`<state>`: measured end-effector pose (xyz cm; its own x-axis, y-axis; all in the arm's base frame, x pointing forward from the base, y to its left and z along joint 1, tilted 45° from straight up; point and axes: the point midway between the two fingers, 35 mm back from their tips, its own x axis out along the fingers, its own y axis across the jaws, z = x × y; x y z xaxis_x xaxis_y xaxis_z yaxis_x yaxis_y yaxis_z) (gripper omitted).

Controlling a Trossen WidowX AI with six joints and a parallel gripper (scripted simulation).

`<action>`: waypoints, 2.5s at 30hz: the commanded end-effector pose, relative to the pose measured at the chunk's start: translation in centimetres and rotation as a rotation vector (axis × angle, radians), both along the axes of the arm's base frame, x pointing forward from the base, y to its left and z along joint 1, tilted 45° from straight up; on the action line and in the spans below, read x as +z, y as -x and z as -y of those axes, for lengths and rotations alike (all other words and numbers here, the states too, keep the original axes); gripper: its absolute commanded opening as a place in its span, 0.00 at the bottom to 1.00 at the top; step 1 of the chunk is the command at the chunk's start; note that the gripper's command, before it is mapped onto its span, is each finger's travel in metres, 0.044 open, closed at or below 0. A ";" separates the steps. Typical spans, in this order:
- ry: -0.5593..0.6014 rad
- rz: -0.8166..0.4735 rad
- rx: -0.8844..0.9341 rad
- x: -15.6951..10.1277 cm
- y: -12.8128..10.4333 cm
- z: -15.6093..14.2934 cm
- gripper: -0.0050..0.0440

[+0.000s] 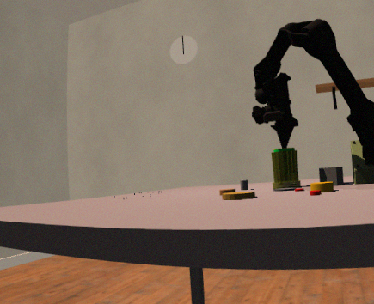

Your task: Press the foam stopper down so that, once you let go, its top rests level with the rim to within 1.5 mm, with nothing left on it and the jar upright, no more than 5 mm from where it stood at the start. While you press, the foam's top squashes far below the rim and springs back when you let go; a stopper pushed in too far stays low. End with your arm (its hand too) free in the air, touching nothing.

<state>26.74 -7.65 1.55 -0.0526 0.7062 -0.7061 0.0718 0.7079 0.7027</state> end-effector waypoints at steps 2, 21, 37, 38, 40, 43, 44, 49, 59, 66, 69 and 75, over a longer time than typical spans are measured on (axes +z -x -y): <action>-0.002 -0.005 0.004 -0.1 0.1 -0.3 0.10; -0.002 -0.005 0.004 -0.3 0.1 -0.4 0.10; -0.002 -0.005 0.004 -0.4 0.1 -0.5 0.10; -0.002 -0.005 0.004 -0.4 0.1 -0.5 0.10; -0.002 -0.005 0.004 -0.4 0.1 -0.5 0.10; -0.002 -0.005 0.004 -0.4 0.1 -0.6 0.10; -0.002 -0.005 0.004 -0.4 0.1 -0.6 0.10; -0.002 -0.005 0.004 -0.5 0.1 -0.6 0.10; -0.001 -0.005 0.004 -0.5 0.1 -0.7 0.10; -0.001 -0.005 0.004 -0.5 0.1 -0.7 0.10; -0.001 -0.005 0.004 -0.6 0.1 -0.7 0.10; -0.001 -0.005 0.004 -0.6 0.1 -0.7 0.10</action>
<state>26.70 -7.29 1.17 -0.0488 0.7071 -0.7054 0.0744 0.7068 0.7034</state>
